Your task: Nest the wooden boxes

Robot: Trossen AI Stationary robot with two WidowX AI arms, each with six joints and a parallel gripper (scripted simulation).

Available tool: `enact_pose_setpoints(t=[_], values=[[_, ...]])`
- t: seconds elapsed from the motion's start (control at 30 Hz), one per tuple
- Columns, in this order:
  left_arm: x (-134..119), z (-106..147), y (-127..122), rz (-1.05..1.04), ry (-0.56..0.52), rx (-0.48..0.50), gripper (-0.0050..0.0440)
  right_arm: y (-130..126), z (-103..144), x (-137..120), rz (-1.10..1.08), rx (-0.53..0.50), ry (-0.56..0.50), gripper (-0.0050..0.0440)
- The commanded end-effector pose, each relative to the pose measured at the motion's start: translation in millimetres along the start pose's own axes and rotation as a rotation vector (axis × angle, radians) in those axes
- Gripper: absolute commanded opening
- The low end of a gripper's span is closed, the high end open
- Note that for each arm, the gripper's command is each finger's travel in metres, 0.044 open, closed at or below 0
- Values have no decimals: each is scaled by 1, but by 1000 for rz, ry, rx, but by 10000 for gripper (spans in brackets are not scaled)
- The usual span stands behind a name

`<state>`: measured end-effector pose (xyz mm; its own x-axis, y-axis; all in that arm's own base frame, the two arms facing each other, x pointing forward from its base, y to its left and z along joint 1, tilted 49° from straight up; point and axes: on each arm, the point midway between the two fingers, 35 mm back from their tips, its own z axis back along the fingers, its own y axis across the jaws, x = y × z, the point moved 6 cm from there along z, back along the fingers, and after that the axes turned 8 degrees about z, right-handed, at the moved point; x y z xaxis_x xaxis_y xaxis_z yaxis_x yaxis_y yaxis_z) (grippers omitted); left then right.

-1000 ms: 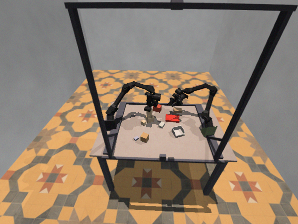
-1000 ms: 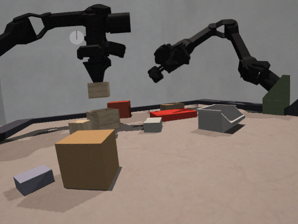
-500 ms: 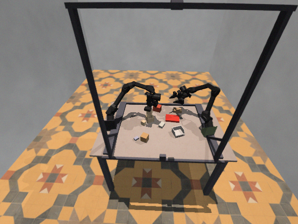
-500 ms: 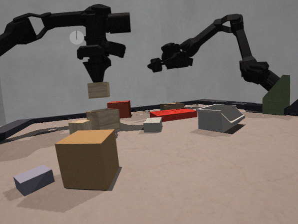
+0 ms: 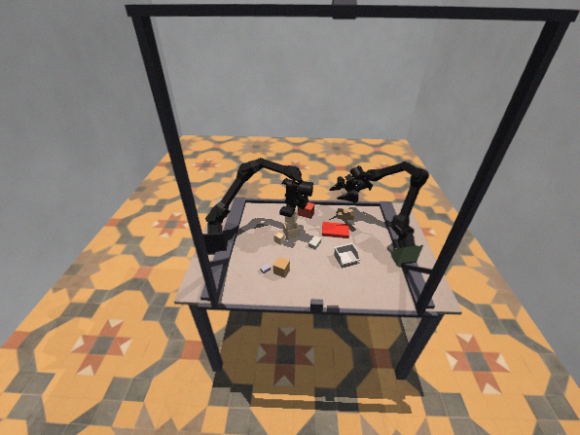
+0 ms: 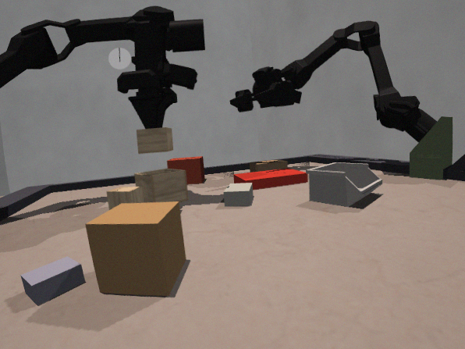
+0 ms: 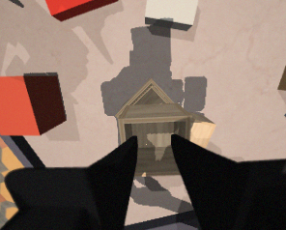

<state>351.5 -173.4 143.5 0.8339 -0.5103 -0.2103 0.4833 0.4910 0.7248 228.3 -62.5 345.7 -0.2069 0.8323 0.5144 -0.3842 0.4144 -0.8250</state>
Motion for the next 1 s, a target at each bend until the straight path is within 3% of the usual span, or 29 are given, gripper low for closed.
enact_pose_setpoints(t=[0.0, 0.97], values=[[1, 9, 5, -76, -29, 0, 224, -3, 5, 6, 30, -18, -4, 400], [0, 7, 3, -986, -21, 9, 224, -3, 5, 6, 30, -18, -4, 400]])
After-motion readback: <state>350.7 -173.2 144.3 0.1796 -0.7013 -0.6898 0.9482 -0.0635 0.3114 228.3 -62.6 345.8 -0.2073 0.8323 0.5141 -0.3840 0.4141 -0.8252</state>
